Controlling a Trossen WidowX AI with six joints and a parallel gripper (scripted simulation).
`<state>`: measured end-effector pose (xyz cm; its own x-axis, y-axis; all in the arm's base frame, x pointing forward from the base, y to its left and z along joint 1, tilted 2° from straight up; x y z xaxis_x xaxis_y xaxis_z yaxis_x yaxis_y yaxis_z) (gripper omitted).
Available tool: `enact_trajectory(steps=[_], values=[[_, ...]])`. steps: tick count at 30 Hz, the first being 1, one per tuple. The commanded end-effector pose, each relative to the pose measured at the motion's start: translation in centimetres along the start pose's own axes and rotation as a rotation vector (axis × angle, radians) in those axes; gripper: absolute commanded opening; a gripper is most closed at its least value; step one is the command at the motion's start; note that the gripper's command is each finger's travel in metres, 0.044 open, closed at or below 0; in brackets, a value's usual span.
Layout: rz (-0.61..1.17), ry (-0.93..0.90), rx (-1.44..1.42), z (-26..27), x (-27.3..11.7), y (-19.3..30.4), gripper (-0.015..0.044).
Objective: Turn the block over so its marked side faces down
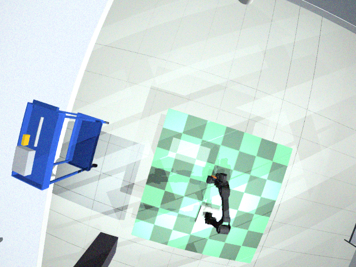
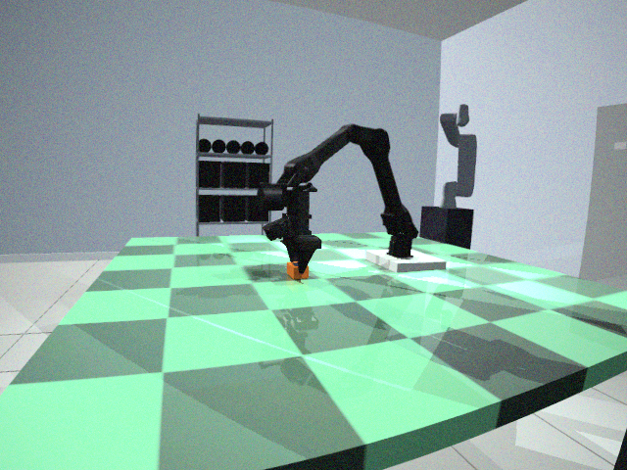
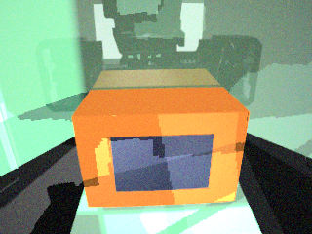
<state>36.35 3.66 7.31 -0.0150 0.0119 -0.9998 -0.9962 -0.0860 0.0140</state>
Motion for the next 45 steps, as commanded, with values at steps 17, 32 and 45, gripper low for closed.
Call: enact_trajectory(steps=[17,32,45], values=[[-0.146,0.023,-0.003,0.1,-2.0,0.2,0.0],[-0.375,0.056,-0.004,0.4,-1.3,1.4,0.0],[-0.562,0.078,0.003,0.5,-1.0,2.9,0.0]])
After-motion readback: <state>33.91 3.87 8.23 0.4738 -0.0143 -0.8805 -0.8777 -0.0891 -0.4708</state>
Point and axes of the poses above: the point midway between the two fingers, 35 mm back from their tips, its own x axis out along the fingers, its own z axis across the jaws, y = z × x, the point moved 5 cm from there along -x, back along the fingers, and after that the axes turned 8 degrees about -x, right-handed, at the moved point
